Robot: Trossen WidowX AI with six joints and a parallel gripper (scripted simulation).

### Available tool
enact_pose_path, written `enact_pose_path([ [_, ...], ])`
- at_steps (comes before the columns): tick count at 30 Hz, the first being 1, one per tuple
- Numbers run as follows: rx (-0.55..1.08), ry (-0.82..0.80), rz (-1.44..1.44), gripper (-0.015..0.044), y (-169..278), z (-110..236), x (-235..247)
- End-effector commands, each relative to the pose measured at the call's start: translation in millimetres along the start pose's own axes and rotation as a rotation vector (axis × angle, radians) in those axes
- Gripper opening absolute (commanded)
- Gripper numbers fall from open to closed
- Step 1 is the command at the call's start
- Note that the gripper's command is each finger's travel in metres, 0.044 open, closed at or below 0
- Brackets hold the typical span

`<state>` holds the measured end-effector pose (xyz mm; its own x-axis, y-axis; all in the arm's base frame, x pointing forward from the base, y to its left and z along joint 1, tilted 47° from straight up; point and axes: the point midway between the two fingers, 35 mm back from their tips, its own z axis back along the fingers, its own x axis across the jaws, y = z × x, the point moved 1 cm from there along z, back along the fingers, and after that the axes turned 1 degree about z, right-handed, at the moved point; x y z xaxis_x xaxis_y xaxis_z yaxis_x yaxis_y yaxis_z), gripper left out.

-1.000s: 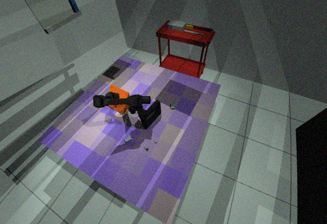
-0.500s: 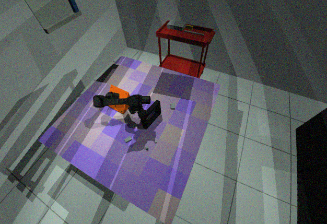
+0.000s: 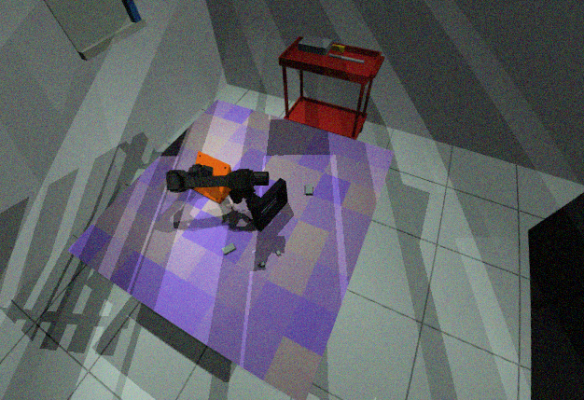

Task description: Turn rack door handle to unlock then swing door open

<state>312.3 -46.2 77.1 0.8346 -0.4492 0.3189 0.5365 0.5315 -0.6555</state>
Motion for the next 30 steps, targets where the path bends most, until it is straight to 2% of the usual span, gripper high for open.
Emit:
enact_pose_path([
  [1,0.006,-0.009,-0.025,0.0021,0.7,0.5,2.1],
  [5,0.006,-0.009,-0.025,0.0021,0.7,0.5,2.1],
  [15,0.006,-0.009,-0.025,0.0284,0.7,0.5,2.1],
  [19,0.006,-0.009,0.049,0.0293,0.7,0.5,2.1],
  [30,0.003,-0.01,0.594,0.0293,0.7,0.5,2.1],
])
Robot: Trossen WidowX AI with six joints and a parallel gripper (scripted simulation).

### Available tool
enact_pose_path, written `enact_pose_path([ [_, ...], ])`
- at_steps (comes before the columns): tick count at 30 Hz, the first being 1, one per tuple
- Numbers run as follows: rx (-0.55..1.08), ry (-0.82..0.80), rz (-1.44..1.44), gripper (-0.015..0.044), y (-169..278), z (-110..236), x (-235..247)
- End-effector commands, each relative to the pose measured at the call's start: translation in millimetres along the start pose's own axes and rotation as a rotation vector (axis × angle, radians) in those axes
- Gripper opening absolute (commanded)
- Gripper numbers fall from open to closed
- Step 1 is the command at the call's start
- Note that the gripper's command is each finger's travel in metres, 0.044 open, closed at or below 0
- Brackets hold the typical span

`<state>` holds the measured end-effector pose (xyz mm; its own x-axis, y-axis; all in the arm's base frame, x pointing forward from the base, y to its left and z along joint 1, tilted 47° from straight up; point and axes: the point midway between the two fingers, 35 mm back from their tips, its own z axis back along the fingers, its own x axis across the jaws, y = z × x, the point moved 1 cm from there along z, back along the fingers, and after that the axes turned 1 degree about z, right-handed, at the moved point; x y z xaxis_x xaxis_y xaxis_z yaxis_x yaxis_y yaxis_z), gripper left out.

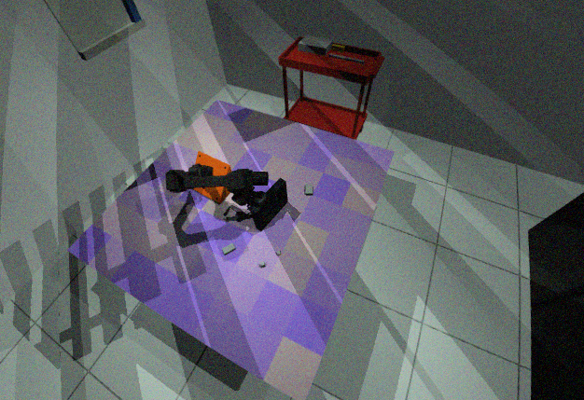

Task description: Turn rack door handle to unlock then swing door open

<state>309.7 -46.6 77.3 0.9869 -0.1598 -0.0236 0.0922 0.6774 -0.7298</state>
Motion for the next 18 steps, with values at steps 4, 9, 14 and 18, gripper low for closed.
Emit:
enact_pose_path([
  [4,0.0,-0.018,0.314,0.0293,0.3,1.1,4.8],
  [9,-0.002,-0.018,0.562,0.0293,0.3,1.1,4.8],
  [14,-0.005,-0.018,0.809,0.0293,0.2,1.1,4.8],
  [18,-0.007,-0.018,1.007,0.0293,0.1,1.1,4.8],
])
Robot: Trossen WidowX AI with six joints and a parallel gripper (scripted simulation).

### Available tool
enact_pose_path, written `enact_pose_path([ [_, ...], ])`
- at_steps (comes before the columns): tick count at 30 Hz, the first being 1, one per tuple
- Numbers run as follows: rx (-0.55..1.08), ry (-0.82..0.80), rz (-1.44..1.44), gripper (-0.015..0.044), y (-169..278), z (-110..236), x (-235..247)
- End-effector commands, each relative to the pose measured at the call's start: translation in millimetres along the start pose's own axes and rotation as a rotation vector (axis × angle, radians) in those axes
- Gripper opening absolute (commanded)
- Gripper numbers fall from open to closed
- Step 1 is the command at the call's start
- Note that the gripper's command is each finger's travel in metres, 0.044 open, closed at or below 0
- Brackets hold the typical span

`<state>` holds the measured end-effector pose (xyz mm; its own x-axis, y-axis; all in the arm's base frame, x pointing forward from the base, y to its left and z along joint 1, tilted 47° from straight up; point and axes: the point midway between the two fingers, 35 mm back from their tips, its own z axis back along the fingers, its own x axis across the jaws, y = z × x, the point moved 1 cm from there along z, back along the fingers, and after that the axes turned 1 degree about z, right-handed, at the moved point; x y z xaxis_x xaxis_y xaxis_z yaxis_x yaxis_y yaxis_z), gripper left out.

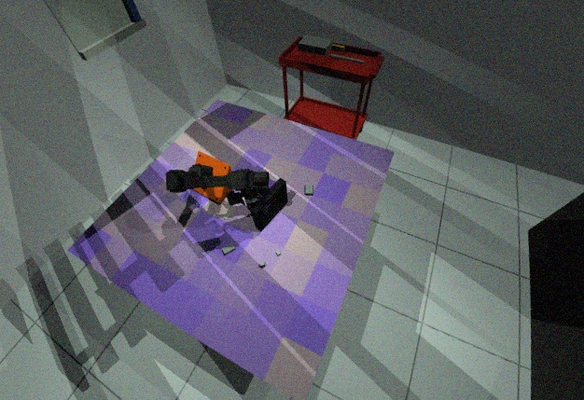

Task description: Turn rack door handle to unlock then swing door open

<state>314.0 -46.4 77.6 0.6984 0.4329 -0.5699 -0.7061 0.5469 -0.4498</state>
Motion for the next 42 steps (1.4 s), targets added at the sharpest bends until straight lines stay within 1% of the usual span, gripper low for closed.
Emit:
enact_pose_path([
  [1,-0.004,0.001,0.172,0.0293,-0.6,0.1,0.2],
  [42,-0.002,0.005,2.204,0.0293,-0.4,0.1,0.3],
])
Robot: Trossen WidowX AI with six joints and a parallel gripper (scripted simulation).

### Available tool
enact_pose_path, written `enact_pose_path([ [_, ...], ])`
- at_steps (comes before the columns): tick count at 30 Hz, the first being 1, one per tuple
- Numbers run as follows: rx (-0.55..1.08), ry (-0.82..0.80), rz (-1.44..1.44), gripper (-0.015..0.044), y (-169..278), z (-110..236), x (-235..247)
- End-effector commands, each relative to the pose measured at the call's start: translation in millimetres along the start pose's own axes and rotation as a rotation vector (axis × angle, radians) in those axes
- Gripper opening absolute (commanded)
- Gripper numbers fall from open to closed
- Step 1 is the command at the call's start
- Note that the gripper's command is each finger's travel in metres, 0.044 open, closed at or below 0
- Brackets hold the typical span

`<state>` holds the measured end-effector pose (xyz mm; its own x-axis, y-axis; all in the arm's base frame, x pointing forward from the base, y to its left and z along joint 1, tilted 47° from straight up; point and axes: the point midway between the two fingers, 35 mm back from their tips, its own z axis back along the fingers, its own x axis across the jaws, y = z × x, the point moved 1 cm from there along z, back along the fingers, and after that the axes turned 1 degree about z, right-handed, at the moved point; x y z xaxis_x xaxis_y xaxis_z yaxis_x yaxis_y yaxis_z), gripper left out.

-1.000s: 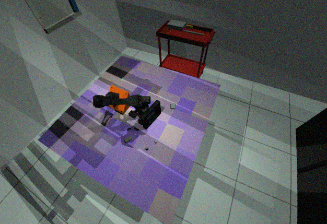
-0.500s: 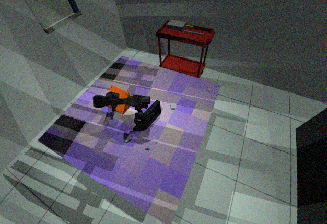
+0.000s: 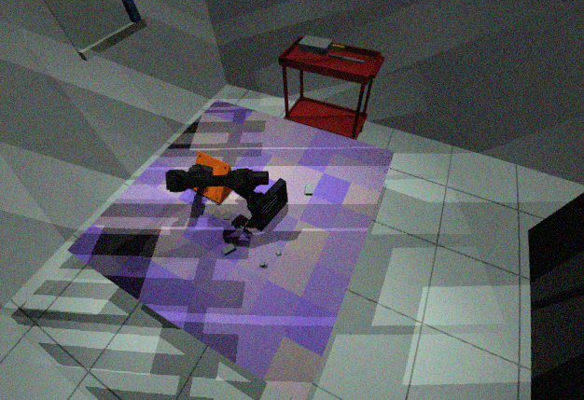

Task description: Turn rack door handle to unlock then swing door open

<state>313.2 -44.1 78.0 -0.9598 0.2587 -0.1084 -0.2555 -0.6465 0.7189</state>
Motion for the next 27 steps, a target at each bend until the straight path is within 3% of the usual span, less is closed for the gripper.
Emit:
enact_pose_path([
  [1,0.001,0.002,0.155,0.0293,0.9,-1.7,-1.8],
  [6,0.001,0.002,0.187,0.0293,0.9,-1.7,-1.8],
  [27,0.001,0.002,0.187,0.0153,0.9,-1.7,-1.8],
])
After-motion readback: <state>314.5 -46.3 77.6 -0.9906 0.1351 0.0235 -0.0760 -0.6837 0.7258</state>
